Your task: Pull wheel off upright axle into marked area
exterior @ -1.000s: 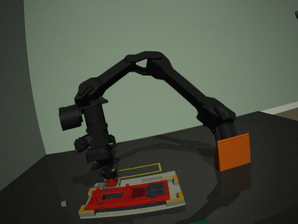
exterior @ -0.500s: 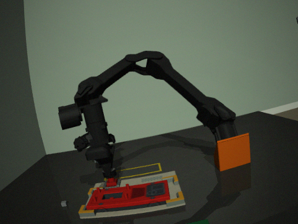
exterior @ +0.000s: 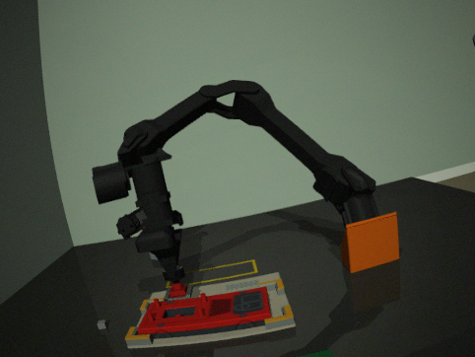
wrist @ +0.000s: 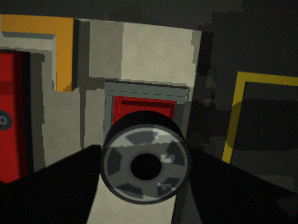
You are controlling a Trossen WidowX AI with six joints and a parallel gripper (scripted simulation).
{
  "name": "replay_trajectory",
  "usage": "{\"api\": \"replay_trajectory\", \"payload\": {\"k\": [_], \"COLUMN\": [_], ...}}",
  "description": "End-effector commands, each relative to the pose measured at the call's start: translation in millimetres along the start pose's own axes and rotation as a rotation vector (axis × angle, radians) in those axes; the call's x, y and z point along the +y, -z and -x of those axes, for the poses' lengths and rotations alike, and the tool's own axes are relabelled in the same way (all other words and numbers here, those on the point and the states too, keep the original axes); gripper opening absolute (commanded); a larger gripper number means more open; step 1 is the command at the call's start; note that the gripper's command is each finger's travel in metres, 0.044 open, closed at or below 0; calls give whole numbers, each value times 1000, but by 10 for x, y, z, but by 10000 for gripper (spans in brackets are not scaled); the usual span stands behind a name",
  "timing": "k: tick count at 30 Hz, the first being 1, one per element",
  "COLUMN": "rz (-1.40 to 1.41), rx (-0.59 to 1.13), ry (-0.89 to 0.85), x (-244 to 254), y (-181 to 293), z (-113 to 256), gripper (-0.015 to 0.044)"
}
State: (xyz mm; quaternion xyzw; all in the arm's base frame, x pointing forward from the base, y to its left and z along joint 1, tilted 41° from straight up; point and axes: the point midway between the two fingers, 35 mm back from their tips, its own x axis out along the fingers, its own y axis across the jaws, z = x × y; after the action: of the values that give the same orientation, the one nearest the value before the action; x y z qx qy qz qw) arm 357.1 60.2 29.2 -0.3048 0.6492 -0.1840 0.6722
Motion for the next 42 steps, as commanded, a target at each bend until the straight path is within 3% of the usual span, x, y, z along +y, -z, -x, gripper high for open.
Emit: {"api": "replay_trajectory", "payload": {"k": [1,42], "rz": [-1,2], "rx": [-10,-13], "ry": [-3,-1], "x": [2,3], "y": [-8,-3], "z": [67,202], "gripper": [0,0]}}
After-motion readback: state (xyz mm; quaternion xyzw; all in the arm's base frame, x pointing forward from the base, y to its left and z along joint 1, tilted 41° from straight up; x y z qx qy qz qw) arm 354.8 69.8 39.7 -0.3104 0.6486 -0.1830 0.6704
